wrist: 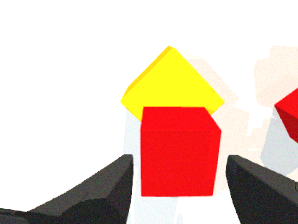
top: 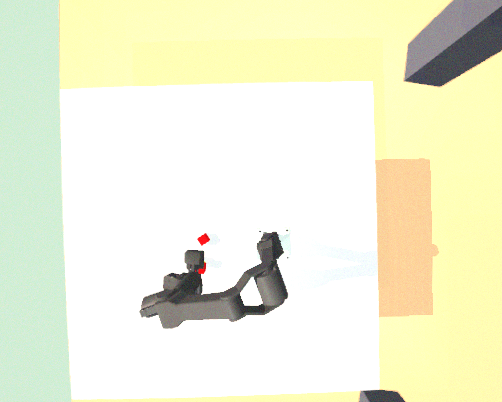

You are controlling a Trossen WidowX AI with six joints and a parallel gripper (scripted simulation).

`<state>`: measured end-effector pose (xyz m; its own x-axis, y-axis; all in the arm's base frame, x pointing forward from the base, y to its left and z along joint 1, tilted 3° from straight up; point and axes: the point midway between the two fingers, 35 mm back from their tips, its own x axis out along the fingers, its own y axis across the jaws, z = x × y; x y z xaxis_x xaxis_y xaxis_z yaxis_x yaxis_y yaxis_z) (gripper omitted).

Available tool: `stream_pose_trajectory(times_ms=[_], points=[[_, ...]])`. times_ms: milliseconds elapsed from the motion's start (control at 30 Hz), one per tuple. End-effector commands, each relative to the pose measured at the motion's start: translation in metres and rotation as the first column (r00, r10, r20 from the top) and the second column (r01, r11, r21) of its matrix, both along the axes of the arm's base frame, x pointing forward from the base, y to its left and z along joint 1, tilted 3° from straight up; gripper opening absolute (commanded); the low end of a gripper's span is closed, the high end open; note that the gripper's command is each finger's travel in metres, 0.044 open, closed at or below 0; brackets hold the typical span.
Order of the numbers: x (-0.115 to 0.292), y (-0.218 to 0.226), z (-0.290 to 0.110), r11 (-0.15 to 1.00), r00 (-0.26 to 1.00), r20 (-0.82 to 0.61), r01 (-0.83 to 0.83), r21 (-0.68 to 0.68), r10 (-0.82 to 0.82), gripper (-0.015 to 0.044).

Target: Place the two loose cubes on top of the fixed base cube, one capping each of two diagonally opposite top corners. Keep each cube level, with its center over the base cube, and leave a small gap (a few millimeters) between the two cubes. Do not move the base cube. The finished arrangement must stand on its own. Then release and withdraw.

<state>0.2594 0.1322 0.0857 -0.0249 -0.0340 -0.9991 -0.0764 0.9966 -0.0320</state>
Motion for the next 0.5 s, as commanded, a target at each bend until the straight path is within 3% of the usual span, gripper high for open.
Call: stream_pose_trajectory(times_ms=[0,467], points=[[0.002,0.001,0.008,1.0,1.0,0.012,0.0,0.006,0.0,0.0205],[0.002,0.001,0.022,1.0,1.0,0.012,0.0,0.006,0.0,0.0205]])
